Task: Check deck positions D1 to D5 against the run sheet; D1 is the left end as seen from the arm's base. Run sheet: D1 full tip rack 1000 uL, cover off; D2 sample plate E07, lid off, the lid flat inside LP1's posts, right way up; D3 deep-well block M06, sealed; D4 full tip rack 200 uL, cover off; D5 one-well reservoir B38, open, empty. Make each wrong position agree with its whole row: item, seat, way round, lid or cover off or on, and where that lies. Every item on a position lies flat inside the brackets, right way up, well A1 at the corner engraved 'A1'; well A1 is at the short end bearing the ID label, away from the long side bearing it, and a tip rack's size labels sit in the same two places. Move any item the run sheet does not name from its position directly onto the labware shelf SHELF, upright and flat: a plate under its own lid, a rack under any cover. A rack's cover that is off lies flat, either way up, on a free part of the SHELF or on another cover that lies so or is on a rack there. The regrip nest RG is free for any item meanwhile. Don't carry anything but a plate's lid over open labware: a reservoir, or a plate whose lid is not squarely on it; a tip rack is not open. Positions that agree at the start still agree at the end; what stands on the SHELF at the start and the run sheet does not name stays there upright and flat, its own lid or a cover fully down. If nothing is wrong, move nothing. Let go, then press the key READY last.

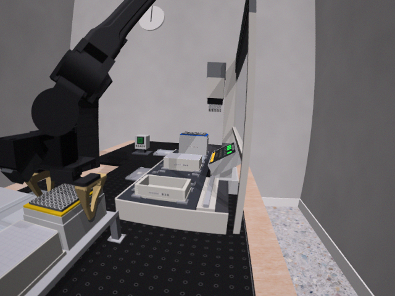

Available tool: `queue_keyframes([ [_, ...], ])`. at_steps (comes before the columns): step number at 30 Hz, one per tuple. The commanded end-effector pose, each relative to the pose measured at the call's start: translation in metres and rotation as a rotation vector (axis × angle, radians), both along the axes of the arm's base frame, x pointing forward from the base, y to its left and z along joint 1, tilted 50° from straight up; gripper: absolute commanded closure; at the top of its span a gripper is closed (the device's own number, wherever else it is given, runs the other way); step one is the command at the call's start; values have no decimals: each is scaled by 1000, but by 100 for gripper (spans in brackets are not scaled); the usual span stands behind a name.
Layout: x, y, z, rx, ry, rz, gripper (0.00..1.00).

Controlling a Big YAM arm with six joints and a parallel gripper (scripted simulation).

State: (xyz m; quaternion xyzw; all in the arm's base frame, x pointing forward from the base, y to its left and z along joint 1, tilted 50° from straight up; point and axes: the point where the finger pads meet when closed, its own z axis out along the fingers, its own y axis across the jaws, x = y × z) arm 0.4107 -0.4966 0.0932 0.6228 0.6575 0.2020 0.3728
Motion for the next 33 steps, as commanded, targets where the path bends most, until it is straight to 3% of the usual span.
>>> queue_keyframes([
  [1,-2,-7,13,-23,-12,-11,0],
  [3,-2,-7,13,-23,-12,-11,0],
  [4,-2,-7,13,-23,-12,-11,100],
  [33,-2,-7,13,-23,-12,-11,100],
])
